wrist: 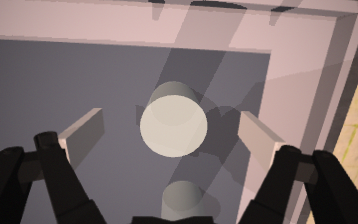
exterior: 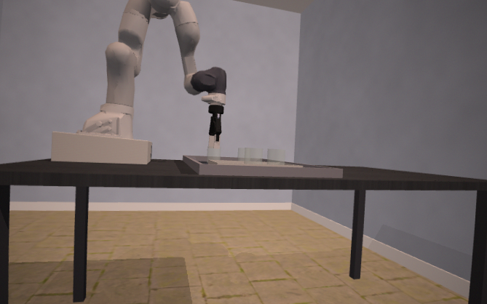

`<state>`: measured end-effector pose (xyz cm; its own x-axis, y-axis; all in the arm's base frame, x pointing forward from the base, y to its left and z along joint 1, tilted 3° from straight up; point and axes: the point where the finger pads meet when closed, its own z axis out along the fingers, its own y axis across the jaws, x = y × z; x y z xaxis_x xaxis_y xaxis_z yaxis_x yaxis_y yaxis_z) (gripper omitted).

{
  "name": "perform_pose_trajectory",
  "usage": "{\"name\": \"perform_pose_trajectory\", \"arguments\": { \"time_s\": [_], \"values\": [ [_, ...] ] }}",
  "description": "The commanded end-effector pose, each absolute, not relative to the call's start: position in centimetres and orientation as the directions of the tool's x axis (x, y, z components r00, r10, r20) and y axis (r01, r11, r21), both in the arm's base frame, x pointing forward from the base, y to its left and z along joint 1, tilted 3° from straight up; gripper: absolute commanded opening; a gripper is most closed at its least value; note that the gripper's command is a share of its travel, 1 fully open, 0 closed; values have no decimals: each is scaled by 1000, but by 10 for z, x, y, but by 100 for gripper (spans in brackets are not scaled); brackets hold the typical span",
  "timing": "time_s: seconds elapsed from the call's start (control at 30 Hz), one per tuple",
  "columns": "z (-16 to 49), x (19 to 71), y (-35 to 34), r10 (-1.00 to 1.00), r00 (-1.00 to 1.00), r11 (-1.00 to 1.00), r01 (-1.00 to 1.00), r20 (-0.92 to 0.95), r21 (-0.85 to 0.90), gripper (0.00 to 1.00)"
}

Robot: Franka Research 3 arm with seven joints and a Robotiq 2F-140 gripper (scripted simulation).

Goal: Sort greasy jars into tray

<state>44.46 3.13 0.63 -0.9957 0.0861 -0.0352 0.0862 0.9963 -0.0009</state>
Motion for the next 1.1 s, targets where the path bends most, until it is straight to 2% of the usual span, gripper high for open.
{"name": "perform_pose_trajectory", "arguments": {
  "time_s": [0.0, 0.7, 0.73, 1.07],
  "values": [
    [1, 449, 32, 106, -993, 994, 106, -49, -1, 100],
    [-17, 450, 31, 106, -993, 994, 106, -49, -1, 100],
    [-17, 450, 31, 106, -993, 994, 106, -49, -1, 62],
    [-17, 450, 31, 106, -993, 994, 106, -49, -1, 62]
  ]
}}
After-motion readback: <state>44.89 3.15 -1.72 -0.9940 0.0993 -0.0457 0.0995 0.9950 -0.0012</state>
